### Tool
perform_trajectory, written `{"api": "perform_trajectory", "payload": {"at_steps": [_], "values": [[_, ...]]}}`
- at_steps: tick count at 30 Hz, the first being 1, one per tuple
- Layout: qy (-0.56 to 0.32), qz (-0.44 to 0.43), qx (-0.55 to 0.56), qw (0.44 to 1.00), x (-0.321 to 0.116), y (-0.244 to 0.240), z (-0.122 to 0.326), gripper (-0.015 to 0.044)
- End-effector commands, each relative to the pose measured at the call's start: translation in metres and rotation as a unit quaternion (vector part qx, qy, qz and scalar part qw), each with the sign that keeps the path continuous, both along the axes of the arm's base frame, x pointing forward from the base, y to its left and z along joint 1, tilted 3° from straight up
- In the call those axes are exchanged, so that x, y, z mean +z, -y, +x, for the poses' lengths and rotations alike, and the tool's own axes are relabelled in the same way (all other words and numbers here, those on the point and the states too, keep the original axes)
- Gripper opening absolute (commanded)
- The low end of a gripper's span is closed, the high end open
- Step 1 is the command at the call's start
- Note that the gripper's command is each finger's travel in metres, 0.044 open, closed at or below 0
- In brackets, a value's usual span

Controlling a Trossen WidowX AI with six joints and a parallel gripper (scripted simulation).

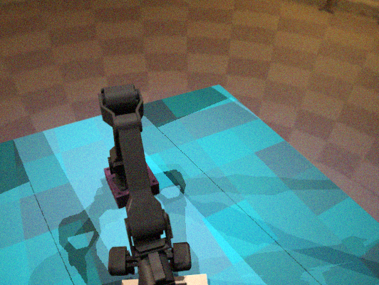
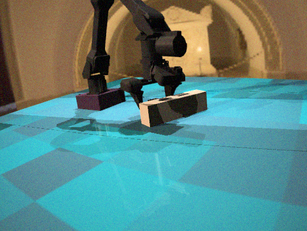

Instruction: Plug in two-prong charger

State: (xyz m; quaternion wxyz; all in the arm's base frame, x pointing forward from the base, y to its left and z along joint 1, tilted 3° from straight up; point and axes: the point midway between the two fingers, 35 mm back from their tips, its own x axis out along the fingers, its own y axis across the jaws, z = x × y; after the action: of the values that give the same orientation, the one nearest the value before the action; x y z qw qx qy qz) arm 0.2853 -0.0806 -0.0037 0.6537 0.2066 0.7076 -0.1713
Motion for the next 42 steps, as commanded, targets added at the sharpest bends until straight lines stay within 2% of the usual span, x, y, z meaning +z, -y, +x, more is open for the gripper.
{"api": "perform_trajectory", "payload": {"at_steps": [1,42], "values": [[0.001,-0.003,-0.003,1.0,0.0,-0.001,-0.003,0.044],[0.0,-0.002,-0.003,1.0,0.001,-0.025,-0.039,0.044]]}}
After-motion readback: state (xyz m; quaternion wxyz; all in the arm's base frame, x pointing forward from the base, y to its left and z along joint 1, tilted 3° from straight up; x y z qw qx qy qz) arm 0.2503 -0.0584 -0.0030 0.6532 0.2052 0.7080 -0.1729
